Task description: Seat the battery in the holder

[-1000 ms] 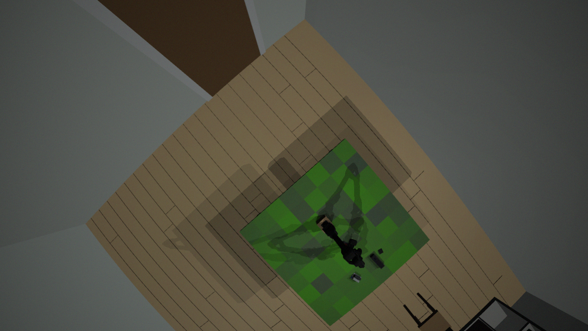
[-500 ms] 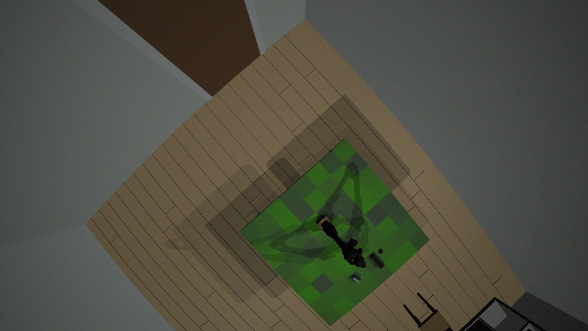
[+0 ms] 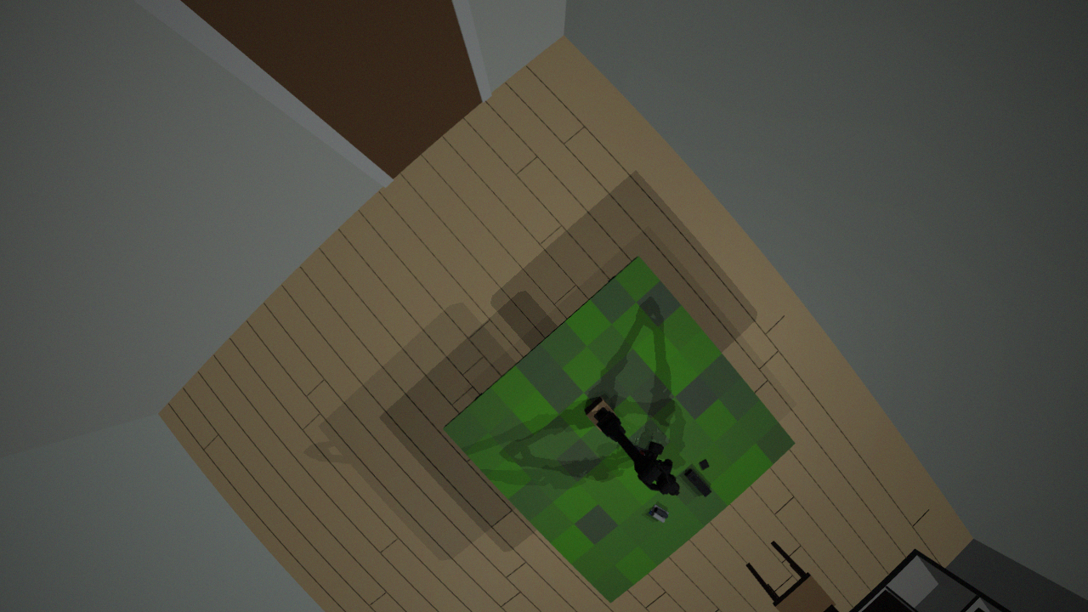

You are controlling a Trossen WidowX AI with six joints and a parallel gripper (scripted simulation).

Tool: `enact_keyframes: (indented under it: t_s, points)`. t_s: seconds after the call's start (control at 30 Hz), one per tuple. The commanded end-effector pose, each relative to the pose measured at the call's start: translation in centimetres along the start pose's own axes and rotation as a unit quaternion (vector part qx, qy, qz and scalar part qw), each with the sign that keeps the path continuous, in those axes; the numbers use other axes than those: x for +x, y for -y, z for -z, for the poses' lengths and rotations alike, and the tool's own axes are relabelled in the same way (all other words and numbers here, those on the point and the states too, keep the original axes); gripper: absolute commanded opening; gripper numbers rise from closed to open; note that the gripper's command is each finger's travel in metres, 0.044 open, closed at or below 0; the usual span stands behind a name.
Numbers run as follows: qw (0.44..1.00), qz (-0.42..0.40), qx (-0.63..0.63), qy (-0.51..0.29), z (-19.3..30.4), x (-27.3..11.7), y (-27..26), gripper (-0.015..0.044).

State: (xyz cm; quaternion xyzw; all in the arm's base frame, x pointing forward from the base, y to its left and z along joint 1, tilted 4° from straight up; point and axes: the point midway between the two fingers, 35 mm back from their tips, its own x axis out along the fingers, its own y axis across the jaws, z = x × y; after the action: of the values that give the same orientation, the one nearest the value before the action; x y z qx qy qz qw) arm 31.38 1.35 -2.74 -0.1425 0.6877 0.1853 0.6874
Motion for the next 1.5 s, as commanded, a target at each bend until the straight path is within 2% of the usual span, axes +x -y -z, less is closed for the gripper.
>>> enact_keyframes:
  t_s: [0.0, 0.17, 0.3, 0.73, 0.8, 1.0, 1.07, 1.47]
  points:
    - [1.0, 0.0, 0.002, -0.002, -0.1, 0.1, -0.1, 0.0076]
    - [1.0, 0.0, 0.002, -0.003, -0.1, 0.1, -0.1, 0.0076]
    - [1.0, 0.0, 0.002, -0.003, -0.1, 0.1, -0.1, 0.0178]
    - [1.0, 0.0, 0.0, -0.003, -0.1, -1.5, 0.0, 0.0178]
    - [1.0, 0.0, 0.001, -0.002, -0.2, -1.9, 0.0, 0.0231]
    - [1.0, 0.0, 0.0, -0.003, -0.2, -8.1, 0.0, 0.0388]
    - [1.0, 0.0, 0.0, -0.003, -0.1, -8.8, 0.0, 0.044]
    - [1.0, 0.0, 0.0, -0.003, -0.3, -8.8, 0.0, 0.044]
